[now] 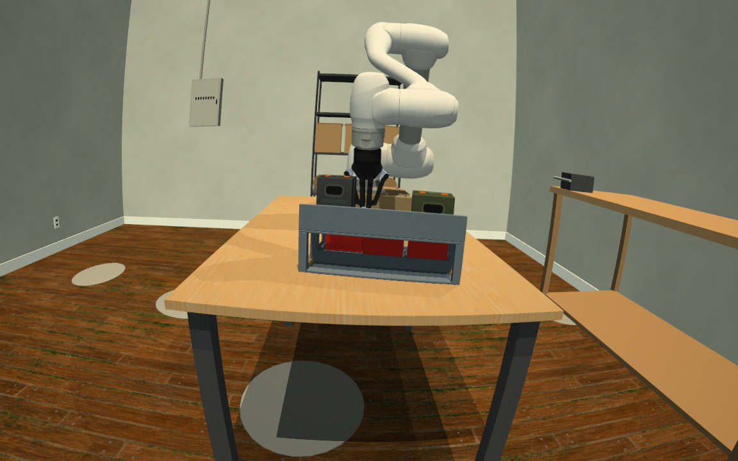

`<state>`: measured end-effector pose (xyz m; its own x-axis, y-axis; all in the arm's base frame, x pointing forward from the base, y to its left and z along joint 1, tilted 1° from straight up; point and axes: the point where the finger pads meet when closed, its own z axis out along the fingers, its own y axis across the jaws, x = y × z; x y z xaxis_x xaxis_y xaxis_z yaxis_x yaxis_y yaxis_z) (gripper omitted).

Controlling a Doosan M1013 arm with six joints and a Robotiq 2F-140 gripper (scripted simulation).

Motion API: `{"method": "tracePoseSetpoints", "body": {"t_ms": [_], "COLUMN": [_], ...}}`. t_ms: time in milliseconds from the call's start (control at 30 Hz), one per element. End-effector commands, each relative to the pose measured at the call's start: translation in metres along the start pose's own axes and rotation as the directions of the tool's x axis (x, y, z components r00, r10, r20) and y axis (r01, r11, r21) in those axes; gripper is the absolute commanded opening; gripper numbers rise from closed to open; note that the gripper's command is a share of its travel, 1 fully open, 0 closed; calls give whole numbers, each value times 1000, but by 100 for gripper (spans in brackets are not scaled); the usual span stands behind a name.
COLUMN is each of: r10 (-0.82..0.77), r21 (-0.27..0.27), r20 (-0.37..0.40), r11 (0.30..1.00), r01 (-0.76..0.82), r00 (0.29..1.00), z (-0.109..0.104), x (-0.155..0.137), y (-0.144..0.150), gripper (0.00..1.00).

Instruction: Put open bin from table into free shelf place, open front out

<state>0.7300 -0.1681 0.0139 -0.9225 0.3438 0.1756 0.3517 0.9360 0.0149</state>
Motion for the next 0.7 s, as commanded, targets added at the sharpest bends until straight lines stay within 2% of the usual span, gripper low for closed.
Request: {"method": "tracePoseSetpoints", "body": {"t_ms": [0,667], "r10": [0,0], "r21": [0,0], "r20": [0,7], "r11": [1000,1000], "r01": [0,0], "r00": [1000,1000], "z": [0,0], "x": [0,-3], "y": [0,0], "gripper": [0,0]}}
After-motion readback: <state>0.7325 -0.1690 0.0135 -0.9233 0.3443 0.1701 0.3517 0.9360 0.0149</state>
